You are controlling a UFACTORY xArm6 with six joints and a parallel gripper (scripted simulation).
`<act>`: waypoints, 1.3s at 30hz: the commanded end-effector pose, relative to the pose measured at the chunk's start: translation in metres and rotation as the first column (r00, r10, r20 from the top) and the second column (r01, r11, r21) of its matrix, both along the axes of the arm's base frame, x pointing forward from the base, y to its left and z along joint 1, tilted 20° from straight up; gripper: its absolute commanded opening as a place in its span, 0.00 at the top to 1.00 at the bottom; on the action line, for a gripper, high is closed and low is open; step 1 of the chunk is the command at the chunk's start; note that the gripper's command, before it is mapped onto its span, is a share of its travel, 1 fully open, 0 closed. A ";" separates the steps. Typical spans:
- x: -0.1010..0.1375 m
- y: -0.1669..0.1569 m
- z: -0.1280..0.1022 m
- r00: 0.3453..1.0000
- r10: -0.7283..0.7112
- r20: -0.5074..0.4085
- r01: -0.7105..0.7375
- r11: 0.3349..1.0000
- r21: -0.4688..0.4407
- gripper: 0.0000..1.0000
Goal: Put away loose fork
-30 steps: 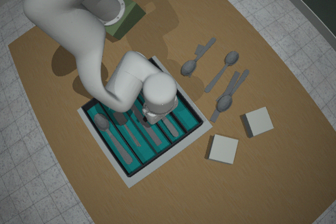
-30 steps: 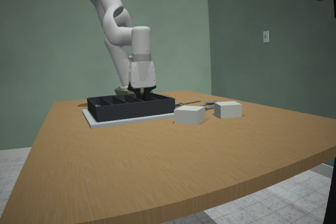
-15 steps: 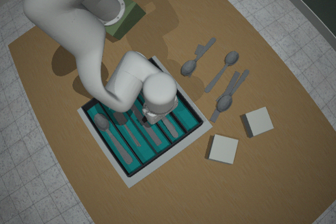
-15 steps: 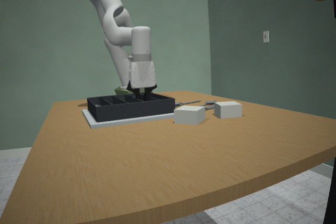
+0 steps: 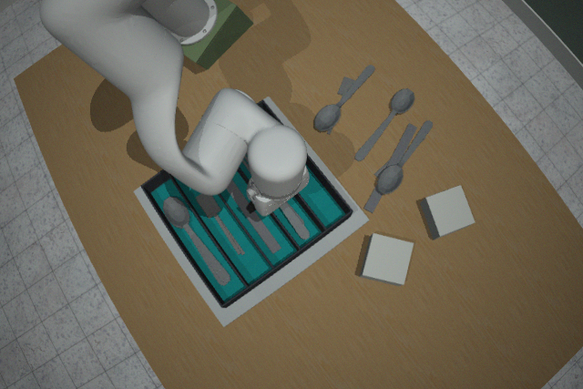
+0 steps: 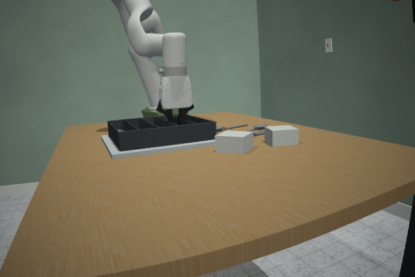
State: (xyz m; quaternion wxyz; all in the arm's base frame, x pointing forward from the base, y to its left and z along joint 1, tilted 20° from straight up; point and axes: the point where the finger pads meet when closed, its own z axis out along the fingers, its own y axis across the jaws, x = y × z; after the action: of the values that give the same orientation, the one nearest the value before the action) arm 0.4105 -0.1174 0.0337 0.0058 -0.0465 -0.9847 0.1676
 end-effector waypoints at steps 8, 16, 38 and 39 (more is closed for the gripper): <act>0.001 0.000 0.001 1.000 0.001 0.004 -0.001 1.000 0.000 0.76; 0.001 0.001 0.003 1.000 0.001 0.004 -0.001 1.000 0.000 0.76; -0.002 0.020 0.058 1.000 0.001 0.004 -0.001 1.000 0.000 0.76; -0.002 0.020 0.058 1.000 0.001 0.004 -0.001 1.000 0.000 0.76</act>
State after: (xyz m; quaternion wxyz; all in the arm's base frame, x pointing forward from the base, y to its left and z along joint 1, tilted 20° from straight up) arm 0.4088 -0.0971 0.0906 0.0034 -0.0463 -0.9848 0.1676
